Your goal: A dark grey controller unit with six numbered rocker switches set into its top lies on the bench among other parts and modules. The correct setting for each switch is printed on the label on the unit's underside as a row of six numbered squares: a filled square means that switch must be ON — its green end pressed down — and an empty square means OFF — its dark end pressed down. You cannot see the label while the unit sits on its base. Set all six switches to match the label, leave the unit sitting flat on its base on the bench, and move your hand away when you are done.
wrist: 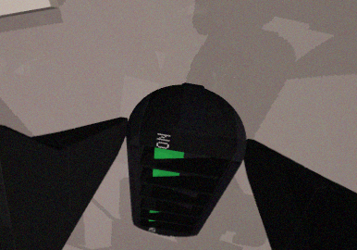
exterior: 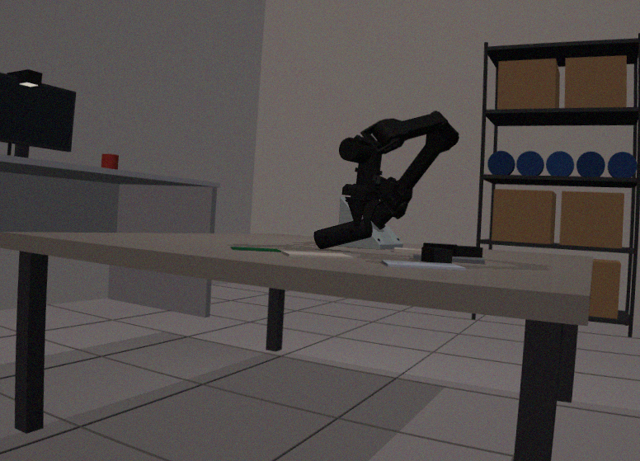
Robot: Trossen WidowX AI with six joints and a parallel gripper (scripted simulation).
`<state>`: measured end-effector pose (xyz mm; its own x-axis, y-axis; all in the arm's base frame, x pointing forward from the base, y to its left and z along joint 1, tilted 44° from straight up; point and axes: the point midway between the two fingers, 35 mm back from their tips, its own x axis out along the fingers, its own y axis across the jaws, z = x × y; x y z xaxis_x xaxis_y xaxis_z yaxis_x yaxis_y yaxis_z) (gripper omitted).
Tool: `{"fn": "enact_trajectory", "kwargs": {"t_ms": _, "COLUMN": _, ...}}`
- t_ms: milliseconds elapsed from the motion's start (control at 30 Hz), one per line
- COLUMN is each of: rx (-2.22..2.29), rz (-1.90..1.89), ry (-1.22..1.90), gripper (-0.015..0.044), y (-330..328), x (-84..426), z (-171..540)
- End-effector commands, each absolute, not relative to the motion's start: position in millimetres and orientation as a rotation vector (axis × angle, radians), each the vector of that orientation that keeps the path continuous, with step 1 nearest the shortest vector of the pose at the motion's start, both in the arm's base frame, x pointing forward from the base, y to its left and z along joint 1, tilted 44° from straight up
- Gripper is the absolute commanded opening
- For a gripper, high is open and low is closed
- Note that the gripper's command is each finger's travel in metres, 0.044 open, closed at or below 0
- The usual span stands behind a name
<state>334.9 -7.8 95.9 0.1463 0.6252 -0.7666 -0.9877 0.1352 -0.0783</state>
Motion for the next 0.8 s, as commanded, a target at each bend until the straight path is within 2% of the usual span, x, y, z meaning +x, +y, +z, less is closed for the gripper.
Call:
{"fn": "enact_trajectory", "kwargs": {"t_ms": 0, "rx": -0.685, "rz": 1.292, "ry": 0.654, "gripper": 0.0336, "y": -15, "x": 336, "z": 98}}
{"fn": "enact_trajectory", "kwargs": {"t_ms": 767, "rx": -0.657, "rz": 1.303, "ry": 0.620, "gripper": 0.0336, "y": -32, "x": 334, "z": 98}}
